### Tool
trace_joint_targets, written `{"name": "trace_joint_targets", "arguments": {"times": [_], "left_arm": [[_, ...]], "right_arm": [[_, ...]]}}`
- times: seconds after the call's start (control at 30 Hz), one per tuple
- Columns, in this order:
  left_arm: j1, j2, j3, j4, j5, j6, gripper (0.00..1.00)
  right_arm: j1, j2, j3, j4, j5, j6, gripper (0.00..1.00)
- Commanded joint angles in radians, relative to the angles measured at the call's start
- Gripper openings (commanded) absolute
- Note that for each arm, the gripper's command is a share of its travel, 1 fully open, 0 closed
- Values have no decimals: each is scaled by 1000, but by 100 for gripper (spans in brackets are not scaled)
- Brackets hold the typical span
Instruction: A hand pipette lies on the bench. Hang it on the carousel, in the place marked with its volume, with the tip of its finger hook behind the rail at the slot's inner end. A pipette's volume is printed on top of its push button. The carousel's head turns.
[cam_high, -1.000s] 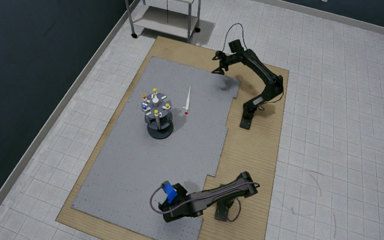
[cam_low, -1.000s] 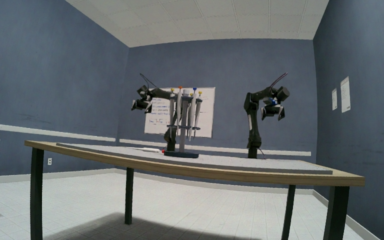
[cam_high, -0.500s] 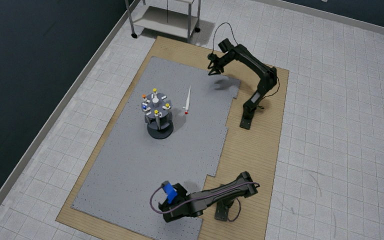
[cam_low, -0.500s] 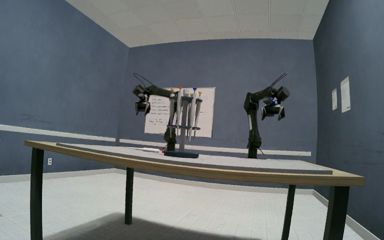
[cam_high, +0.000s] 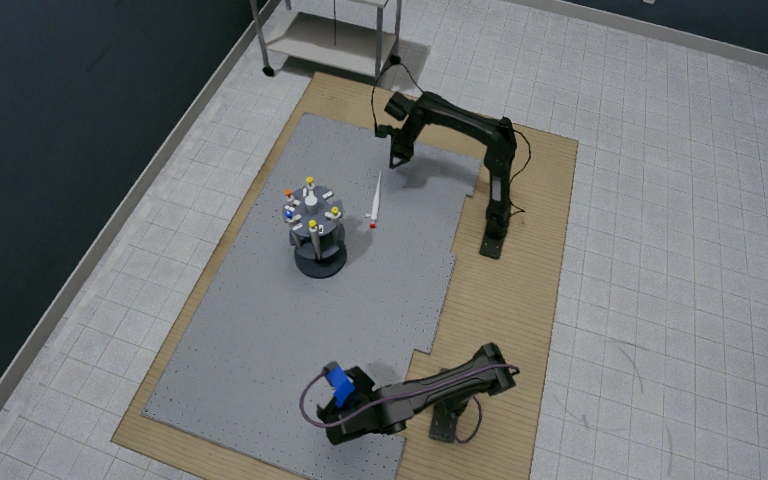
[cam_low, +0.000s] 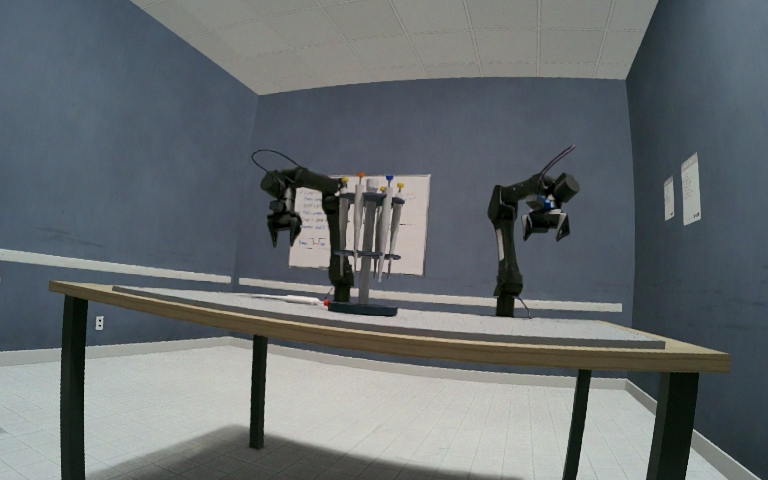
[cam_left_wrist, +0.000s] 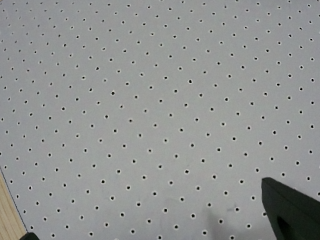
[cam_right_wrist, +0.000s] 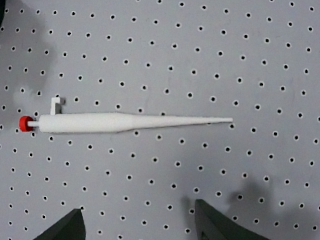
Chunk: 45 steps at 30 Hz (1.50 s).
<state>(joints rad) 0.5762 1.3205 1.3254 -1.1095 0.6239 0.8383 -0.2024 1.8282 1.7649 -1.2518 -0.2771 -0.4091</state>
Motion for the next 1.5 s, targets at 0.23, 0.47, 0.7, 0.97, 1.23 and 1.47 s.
{"name": "trace_joint_targets", "arguments": {"times": [0.23,0.47,0.7,0.97,1.23,1.47], "left_arm": [[6,-5,14,13,20,9,100],[6,-5,14,13,20,9,100],[6,-5,14,13,20,9,100],[6,-5,14,13,20,9,100],[6,-5,14,13,20,9,100],[6,-5,14,13,20,9,100]], "right_arm": [[179,207,196,-150,197,248,54],[309,347,291,-184,287,387,54],[314,340,302,-177,289,188,54],[325,365,302,-175,280,-29,54],[325,365,302,-175,280,-255,54],[325,365,302,-175,280,-438,54]]}}
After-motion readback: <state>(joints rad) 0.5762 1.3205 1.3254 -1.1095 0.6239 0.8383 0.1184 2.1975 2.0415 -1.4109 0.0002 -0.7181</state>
